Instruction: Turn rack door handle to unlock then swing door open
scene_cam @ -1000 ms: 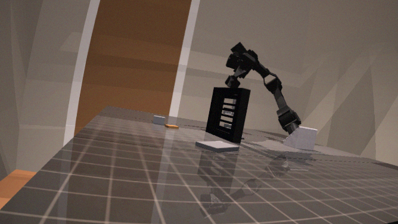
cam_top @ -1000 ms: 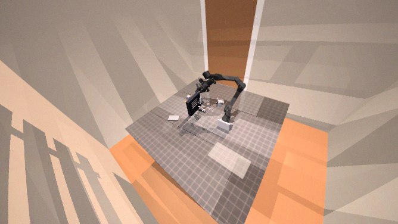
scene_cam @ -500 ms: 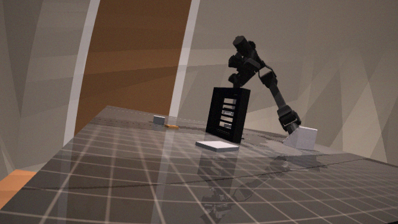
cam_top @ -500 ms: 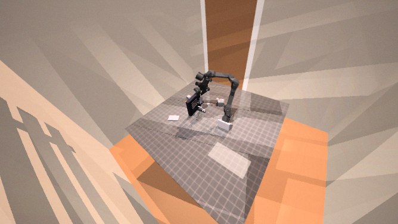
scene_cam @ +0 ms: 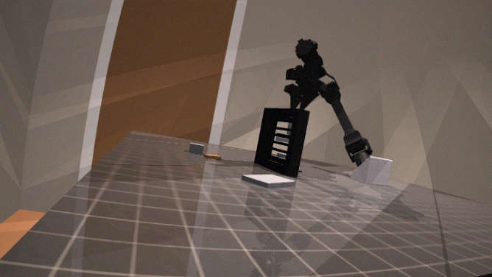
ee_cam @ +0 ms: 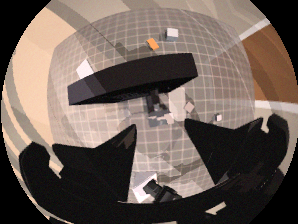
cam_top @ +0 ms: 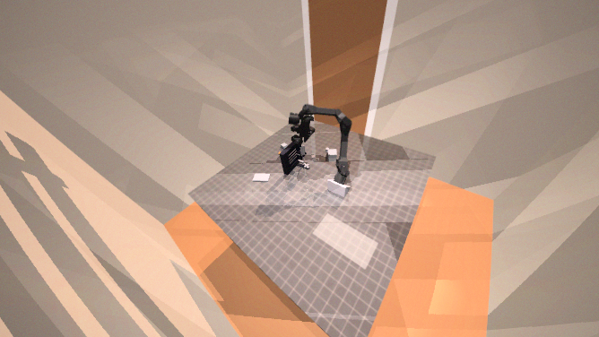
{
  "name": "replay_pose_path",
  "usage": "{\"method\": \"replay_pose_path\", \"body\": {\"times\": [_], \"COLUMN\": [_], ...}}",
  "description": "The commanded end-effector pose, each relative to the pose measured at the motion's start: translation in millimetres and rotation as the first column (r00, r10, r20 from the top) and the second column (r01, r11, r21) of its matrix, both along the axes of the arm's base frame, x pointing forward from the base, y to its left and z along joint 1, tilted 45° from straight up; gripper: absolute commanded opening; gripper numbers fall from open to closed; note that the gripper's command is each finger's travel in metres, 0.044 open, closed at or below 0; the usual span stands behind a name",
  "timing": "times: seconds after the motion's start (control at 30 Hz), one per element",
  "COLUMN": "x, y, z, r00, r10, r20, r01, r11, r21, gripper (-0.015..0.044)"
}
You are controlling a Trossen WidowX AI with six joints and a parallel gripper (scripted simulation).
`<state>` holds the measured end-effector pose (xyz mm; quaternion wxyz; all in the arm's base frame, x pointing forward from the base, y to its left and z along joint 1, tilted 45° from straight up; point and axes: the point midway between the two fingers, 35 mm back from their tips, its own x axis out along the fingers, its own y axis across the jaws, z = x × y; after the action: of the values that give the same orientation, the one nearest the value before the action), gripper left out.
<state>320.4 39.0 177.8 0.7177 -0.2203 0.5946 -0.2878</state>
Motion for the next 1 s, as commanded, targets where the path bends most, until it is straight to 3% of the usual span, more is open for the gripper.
{"method": "replay_pose_path", "body": {"times": [0.0,0.97], "x": [1,3], "y": [0,-32], "z": [2,-31], "r00": [1.000,0.986], "r10": [-0.001,-0.062], "r20": [-0.005,-0.155], "r01": [0.001,0.057], "r11": [1.000,0.998], "r21": [-0.016,-0.032], "gripper": [0.0285,0.0285]}}
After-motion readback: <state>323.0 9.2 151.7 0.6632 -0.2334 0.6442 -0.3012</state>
